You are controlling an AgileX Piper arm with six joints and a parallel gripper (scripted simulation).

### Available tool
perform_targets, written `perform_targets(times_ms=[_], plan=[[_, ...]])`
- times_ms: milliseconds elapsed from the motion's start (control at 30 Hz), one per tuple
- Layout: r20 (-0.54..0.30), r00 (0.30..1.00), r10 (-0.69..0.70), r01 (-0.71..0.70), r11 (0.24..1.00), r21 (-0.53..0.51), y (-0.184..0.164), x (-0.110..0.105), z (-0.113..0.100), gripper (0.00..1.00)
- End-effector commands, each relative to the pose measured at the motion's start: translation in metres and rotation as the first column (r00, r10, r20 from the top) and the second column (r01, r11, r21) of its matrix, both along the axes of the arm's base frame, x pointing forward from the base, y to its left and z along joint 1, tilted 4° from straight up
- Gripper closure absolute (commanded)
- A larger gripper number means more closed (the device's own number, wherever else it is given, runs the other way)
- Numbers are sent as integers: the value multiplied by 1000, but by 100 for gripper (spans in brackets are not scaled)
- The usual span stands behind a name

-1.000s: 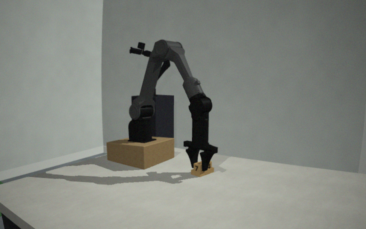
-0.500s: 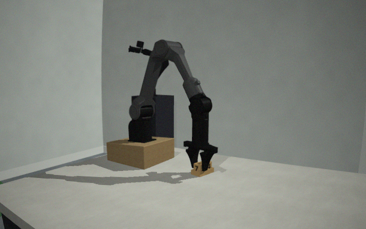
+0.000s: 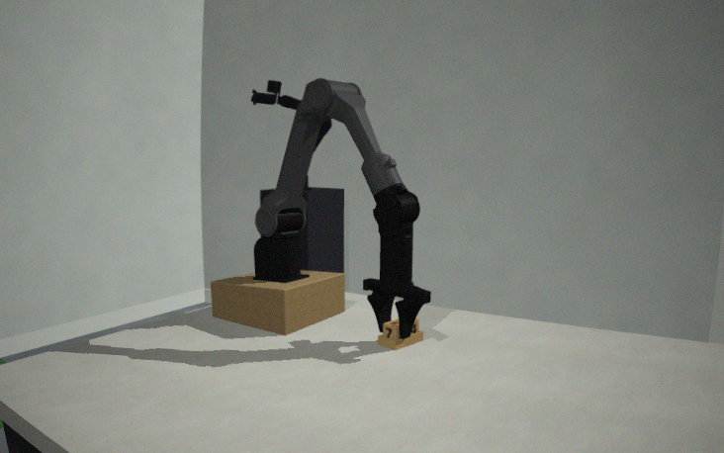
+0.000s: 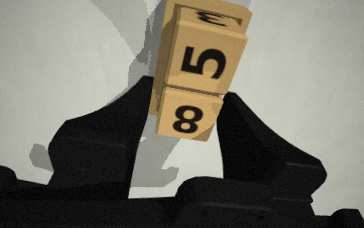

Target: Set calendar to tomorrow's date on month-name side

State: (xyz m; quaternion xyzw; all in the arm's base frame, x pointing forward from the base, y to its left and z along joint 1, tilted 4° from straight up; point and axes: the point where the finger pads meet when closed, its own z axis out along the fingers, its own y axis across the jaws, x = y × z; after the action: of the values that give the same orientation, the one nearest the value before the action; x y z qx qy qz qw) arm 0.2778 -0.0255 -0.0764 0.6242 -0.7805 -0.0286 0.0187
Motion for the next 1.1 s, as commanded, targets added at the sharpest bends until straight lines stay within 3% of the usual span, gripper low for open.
perform_targets(times_ms=[0, 167, 200, 1067], plan=[[-2, 1000, 2, -2, 1000, 1, 1, -1, -1, 37], [-2, 1000, 2, -2, 1000, 1, 1, -1, -1, 37], [-2, 1000, 2, -2, 1000, 1, 1, -1, -1, 63], [-2, 1000, 2, -2, 1000, 1, 1, -1, -1, 63]])
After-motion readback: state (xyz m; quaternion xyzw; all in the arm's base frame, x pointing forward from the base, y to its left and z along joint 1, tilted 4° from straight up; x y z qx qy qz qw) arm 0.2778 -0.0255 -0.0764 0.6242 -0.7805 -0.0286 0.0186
